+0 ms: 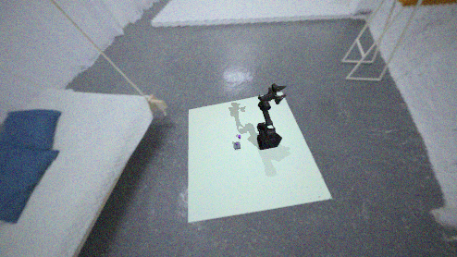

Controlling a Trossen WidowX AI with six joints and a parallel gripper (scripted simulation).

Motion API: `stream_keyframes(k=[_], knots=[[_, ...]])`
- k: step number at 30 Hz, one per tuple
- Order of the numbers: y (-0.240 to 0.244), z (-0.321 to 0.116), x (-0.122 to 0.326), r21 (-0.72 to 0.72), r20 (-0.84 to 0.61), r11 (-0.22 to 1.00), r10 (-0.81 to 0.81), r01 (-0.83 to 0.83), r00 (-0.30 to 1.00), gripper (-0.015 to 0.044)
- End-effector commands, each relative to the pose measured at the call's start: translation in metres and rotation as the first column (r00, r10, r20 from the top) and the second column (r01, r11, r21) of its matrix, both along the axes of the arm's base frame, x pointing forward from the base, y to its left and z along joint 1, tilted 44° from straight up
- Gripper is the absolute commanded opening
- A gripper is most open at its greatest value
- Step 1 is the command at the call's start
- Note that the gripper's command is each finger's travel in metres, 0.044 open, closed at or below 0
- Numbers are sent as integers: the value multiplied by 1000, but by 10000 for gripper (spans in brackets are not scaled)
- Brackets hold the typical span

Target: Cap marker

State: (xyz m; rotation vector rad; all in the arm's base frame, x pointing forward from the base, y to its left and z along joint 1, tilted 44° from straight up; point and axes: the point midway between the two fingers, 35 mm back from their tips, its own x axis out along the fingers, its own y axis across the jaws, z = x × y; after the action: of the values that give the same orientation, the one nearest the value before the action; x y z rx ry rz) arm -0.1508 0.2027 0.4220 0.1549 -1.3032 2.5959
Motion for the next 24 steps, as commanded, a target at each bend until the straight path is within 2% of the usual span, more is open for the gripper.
stream_keyframes(k=[1,3,6,10,14,19,24], knots=[[-2,1,-1,14,-1,1000,2,-2,1000,374],[-18,12,-6,127,-7,992,16,-15,1000,321],[-59,34,-13,374,-31,927,51,-36,998,245],[-117,58,-14,659,-84,752,109,-27,991,245],[-178,76,-2,868,-169,492,165,68,972,245],[-253,85,24,963,-256,162,301,215,919,245],[-317,85,64,905,-352,-66,437,419,828,245]])
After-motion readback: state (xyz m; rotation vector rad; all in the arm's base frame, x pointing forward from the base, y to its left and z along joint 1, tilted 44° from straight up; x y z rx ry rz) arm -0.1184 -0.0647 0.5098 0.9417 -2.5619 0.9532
